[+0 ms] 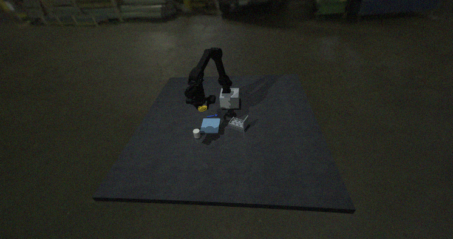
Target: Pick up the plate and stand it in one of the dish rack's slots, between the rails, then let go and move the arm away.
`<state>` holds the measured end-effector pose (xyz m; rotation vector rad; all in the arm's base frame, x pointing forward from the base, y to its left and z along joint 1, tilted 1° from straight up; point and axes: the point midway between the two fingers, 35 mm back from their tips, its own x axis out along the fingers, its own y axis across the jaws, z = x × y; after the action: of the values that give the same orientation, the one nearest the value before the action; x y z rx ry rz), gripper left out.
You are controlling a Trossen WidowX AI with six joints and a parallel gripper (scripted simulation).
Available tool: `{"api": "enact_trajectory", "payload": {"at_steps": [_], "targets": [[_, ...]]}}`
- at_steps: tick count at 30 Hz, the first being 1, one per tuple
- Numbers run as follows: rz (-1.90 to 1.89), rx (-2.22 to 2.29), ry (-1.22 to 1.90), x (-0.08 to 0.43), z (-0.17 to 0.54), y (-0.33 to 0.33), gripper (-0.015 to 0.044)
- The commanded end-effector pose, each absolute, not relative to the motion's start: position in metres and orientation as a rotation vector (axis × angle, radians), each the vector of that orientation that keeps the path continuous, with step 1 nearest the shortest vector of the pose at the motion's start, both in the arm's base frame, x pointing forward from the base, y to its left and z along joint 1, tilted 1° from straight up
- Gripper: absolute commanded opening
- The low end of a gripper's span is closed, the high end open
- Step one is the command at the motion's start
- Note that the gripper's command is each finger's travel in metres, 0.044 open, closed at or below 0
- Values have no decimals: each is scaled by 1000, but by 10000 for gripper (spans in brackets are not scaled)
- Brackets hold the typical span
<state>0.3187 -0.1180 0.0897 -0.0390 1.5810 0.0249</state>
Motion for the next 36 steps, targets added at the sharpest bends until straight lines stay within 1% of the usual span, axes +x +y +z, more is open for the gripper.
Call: {"api": "enact_trajectory", "payload": {"at_steps": [1, 6, 14, 20, 28, 36], "targets": [[25, -42, 1570, 319, 110, -117, 0], [11, -27, 1570, 317, 113, -110, 0], [-154, 151, 1562, 289, 113, -26, 0], [-301, 297, 1553, 258, 110, 21, 0], [-298, 313, 1555, 255, 107, 27, 0], [-66, 318, 1572, 268, 77, 35, 0]]}}
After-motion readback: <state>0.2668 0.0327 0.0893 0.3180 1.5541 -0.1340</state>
